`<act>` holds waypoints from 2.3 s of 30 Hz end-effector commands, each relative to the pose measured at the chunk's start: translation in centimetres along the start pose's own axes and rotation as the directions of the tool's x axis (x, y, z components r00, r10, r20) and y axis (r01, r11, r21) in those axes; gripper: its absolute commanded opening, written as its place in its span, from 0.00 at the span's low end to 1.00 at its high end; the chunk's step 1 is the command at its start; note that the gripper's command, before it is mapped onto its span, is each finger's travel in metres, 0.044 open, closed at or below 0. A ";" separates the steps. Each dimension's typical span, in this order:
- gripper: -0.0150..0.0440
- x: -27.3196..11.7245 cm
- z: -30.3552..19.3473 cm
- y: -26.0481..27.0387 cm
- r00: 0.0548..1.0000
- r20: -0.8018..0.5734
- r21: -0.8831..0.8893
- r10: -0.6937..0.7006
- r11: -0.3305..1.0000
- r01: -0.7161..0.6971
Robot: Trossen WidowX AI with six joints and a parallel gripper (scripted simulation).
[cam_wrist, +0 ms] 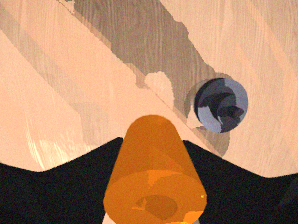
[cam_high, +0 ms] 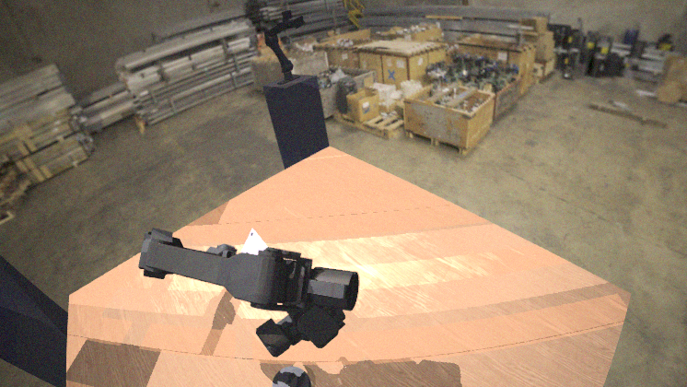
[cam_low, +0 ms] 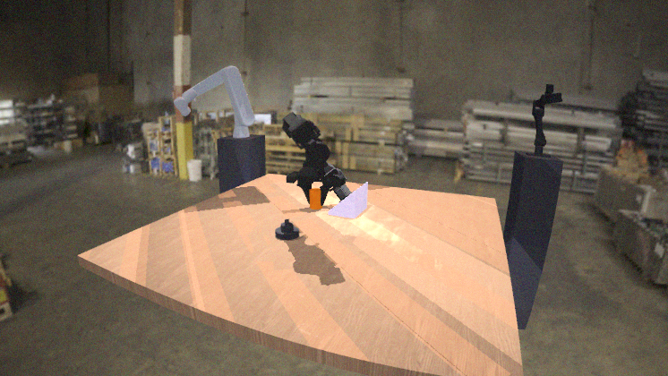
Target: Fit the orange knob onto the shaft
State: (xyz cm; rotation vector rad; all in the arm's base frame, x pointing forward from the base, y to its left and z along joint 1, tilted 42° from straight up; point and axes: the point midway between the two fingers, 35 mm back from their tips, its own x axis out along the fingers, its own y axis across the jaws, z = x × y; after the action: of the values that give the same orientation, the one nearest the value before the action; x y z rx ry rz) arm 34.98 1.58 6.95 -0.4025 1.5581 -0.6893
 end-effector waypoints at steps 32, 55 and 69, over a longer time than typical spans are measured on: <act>0.25 2.6 0.8 -10.7 0.999 0.002 0.002 -0.033 0.999 0.032; 0.25 4.9 0.8 -10.7 0.999 0.002 0.011 -0.034 0.999 0.033; 0.25 5.2 0.8 -10.9 0.999 0.002 0.011 -0.034 0.999 0.034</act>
State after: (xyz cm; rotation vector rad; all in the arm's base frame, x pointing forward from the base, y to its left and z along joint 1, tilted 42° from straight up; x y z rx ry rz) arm 33.61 -9.95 9.94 -0.4166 1.5472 -0.7233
